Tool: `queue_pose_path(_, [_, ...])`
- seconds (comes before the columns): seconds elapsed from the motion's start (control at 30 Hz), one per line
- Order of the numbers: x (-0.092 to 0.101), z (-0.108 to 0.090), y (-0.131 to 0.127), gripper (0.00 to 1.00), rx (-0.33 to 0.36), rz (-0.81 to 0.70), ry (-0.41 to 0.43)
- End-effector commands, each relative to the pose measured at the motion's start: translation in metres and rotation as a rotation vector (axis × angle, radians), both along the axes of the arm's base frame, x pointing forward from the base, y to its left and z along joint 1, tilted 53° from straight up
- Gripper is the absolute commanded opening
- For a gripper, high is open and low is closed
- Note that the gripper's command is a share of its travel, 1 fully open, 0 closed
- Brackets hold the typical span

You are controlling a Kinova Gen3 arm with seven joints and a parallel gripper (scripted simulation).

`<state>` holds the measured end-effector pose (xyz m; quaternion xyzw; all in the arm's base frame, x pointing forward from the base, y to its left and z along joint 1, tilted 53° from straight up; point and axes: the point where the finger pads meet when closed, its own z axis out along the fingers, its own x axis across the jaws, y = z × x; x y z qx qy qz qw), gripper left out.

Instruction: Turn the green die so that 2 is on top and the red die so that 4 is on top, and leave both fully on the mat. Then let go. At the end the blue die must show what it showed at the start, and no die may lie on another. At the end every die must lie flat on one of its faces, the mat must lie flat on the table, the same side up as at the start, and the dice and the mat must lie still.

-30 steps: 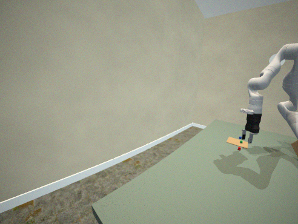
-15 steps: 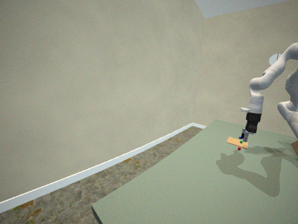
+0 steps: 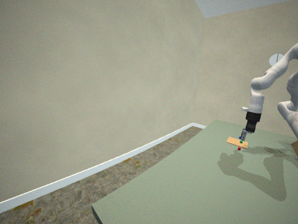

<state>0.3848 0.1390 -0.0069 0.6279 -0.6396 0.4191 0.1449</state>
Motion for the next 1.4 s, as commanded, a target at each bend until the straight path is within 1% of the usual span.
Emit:
queue_pose_path(0.0, [0.0002,0.0005,0.001,1.0,0.003,-0.002,-0.012])
queue_pose_path(0.43, [0.0008,0.0012,0.0013,1.0,0.012,-0.012,-0.031])
queue_pose_path(0.47, [0.0008,0.0012,0.0013,0.64,0.012,-0.012,-0.031])
queue_pose_path(1.37, [0.0008,0.0012,0.0013,0.64,0.012,-0.012,-0.031])
